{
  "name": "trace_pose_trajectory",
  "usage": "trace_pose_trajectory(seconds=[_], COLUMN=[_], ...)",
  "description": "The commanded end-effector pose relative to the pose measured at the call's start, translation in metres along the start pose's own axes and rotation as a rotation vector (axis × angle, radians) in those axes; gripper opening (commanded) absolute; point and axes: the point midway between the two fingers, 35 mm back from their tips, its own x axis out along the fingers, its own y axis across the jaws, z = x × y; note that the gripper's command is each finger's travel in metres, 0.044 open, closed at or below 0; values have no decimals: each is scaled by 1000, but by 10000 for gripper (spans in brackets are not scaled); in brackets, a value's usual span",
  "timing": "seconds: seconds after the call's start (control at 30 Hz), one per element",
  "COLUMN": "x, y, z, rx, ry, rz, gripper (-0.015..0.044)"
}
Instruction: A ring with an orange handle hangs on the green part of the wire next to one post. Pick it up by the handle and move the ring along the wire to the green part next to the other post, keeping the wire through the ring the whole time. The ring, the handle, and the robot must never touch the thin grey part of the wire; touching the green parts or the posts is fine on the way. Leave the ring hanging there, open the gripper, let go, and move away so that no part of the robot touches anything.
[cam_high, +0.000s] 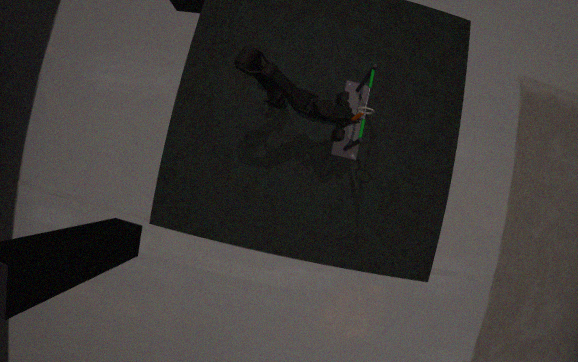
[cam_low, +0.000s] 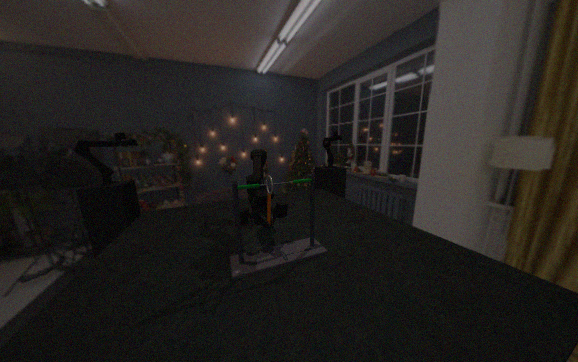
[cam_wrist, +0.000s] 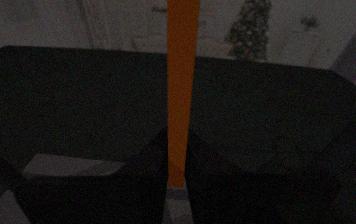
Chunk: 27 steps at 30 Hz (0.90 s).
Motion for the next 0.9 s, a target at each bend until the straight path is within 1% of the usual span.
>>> trace_pose_trajectory(seconds=[0.0,0.87], x=[-1,2], y=[4,39], z=[1,2], rx=[-10,78], ry=[-3,-8], rz=[3,-44], gripper=[-150,-150])
